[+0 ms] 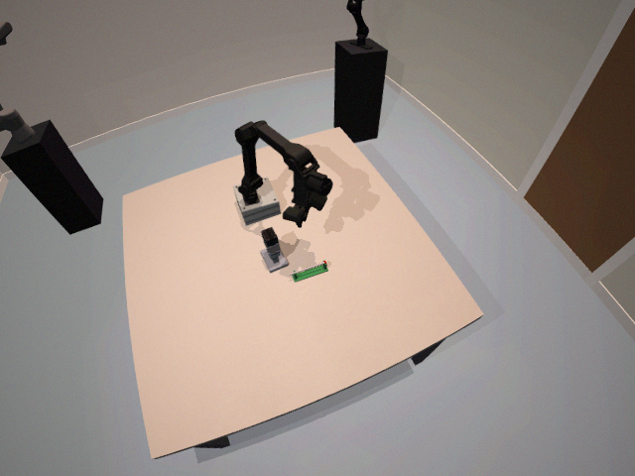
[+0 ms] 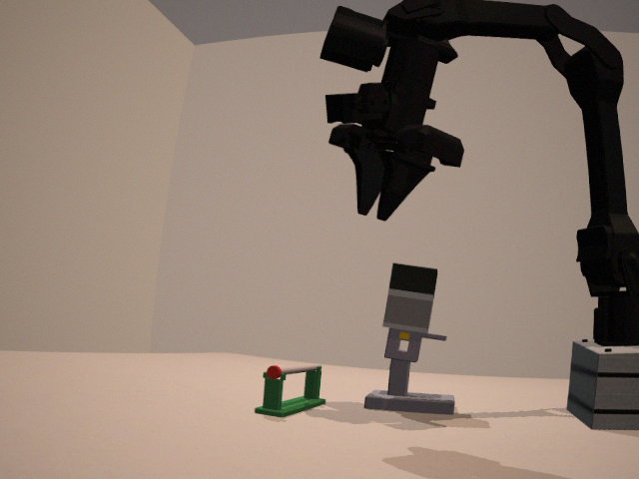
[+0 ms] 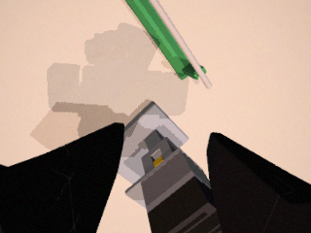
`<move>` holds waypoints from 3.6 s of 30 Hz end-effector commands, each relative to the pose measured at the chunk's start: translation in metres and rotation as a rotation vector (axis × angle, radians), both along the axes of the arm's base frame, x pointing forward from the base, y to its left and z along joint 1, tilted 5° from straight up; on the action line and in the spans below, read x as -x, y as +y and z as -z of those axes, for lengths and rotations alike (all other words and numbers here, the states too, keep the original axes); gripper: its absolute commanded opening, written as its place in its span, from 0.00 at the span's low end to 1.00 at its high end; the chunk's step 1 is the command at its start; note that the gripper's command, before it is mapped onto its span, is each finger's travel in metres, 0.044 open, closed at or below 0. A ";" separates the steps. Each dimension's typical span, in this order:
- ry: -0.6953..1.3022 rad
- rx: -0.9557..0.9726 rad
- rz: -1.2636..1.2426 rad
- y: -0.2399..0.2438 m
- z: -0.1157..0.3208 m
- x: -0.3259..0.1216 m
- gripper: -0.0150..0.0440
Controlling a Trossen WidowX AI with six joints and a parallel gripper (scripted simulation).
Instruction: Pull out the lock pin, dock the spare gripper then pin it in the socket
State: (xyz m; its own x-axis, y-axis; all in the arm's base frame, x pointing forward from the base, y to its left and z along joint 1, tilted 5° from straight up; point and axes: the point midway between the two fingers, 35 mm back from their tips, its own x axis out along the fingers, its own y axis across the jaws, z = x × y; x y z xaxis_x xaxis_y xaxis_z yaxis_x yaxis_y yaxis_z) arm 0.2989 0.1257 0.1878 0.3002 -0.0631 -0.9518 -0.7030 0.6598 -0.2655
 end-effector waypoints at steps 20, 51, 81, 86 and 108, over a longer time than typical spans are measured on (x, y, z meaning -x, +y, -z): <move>0.311 0.242 -0.695 -0.004 0.073 -0.082 0.56; 0.311 0.242 -0.696 0.005 0.169 -0.093 0.56; 0.312 0.242 -0.696 0.007 0.201 -0.094 0.51; 0.312 0.242 -0.696 0.007 0.201 -0.094 0.29; 0.311 0.242 -0.696 0.004 0.160 -0.093 0.25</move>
